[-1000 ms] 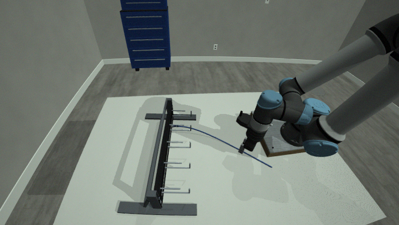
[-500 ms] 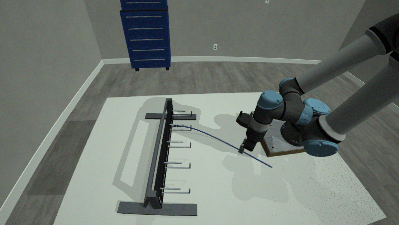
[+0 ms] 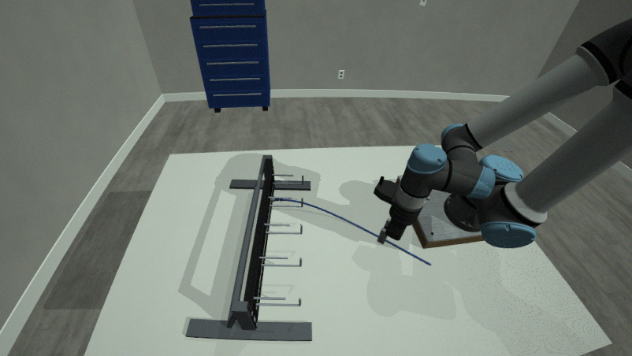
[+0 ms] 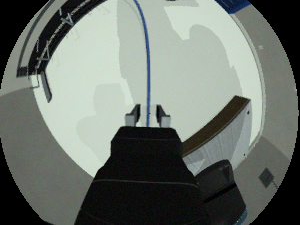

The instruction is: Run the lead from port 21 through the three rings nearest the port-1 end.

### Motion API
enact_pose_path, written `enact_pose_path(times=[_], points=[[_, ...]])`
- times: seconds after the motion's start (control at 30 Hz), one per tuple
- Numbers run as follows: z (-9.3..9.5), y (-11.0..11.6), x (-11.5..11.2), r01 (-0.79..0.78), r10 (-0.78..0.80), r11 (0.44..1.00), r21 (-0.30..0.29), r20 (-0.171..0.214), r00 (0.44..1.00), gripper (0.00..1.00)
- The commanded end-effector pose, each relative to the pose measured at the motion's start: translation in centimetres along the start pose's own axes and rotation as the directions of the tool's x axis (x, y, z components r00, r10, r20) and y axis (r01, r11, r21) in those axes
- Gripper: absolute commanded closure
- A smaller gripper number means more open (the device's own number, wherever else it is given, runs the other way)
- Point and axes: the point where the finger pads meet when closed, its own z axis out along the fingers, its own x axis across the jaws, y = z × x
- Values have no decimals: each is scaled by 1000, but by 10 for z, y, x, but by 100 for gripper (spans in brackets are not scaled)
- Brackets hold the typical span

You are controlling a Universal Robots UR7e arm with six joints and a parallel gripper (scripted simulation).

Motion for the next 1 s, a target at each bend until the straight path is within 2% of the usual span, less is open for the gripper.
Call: enact_pose_path(times=[0.0, 0.97], points=[[1, 0, 0, 0, 0, 1000, 1, 0, 1000, 33], [7, 0, 0, 0, 0, 1000, 1, 0, 1000, 33]])
